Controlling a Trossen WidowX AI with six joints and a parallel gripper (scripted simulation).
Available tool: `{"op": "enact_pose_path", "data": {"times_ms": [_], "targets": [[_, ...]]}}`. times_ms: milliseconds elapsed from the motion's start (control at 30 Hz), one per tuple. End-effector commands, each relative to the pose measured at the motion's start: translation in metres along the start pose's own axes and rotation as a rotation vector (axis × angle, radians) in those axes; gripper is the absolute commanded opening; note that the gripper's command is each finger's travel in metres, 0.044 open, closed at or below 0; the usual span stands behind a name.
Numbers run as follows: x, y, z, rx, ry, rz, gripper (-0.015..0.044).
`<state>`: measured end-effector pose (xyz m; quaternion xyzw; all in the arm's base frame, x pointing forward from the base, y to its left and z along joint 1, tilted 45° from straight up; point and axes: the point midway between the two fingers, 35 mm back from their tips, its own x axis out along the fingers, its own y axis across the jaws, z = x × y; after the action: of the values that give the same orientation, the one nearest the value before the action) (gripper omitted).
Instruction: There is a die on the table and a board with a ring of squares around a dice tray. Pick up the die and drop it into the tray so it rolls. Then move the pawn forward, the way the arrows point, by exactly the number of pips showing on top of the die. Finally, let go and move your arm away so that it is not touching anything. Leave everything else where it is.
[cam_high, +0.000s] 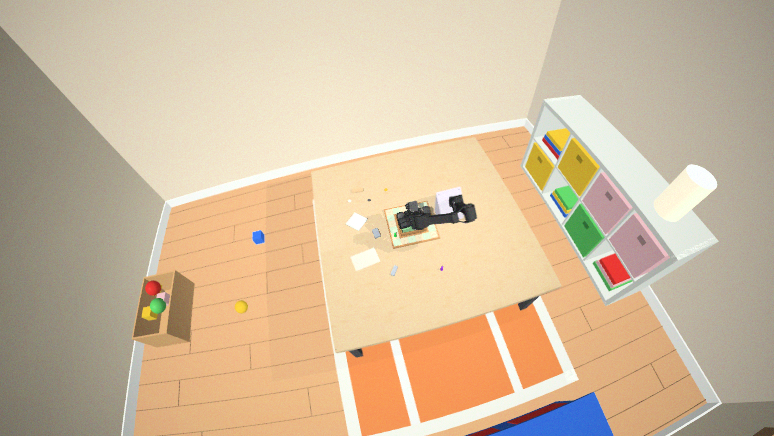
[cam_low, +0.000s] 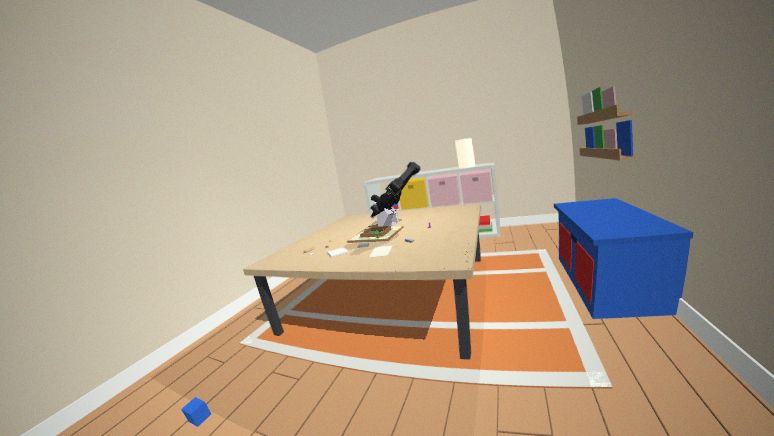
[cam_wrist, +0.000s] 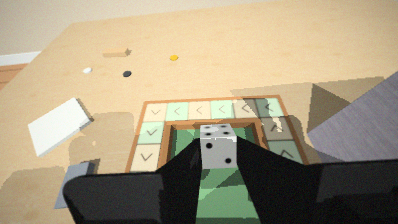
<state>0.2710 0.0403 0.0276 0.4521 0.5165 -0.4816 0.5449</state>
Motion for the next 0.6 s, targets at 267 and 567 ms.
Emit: {"op": "enact_pose_path", "data": {"times_ms": [267,567], "targets": [[0.0001,-0.0001,0.0000,0.000,0.000,0.000,0.0026],[-0.0083,0.0007,0.0097,-0.001,-0.002,0.001,0.0263]]}}
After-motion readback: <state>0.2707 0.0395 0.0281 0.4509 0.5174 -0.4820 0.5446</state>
